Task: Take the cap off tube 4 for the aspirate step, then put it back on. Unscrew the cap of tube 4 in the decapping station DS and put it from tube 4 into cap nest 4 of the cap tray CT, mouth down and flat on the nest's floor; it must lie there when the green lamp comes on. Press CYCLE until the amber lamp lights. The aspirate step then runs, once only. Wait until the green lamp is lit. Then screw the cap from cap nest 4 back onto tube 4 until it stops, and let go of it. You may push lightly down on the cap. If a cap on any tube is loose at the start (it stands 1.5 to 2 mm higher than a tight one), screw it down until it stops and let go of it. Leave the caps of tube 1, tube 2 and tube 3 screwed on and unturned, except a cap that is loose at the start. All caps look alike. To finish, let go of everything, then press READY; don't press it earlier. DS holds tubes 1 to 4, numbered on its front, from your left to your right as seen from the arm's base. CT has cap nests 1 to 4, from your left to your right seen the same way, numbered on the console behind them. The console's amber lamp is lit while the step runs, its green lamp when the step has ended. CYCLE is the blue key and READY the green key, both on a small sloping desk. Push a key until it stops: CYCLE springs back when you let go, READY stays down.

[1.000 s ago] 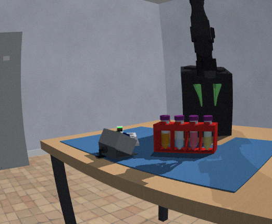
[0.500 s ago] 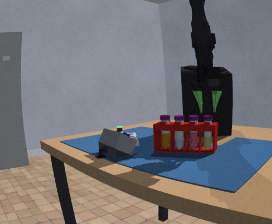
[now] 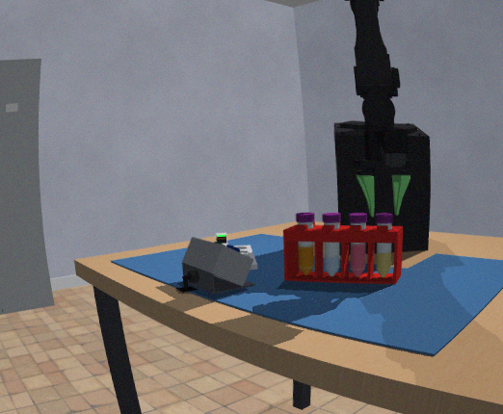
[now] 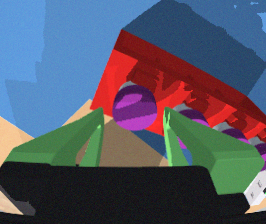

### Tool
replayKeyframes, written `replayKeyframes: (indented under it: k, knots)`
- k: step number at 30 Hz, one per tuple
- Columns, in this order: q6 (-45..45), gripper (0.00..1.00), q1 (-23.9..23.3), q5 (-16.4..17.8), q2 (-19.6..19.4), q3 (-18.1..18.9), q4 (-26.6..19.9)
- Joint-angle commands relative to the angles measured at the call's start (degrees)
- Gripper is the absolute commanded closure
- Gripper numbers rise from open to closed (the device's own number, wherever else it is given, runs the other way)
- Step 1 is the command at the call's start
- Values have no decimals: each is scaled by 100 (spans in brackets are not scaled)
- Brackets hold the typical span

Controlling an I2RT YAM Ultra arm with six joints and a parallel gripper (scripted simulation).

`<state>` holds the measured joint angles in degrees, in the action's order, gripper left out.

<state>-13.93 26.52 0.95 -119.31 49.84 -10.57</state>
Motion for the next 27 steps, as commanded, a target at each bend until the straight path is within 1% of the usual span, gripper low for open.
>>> replayKeyframes:
  k: [1, 10, 27]
  knots:
    - [-4, 51, 3, -5, 31, 21, 31]
    - [-6, 51, 1, -4, 23, 43, 17]
    - [-6, 51, 0, -4, -154, 95, 142]
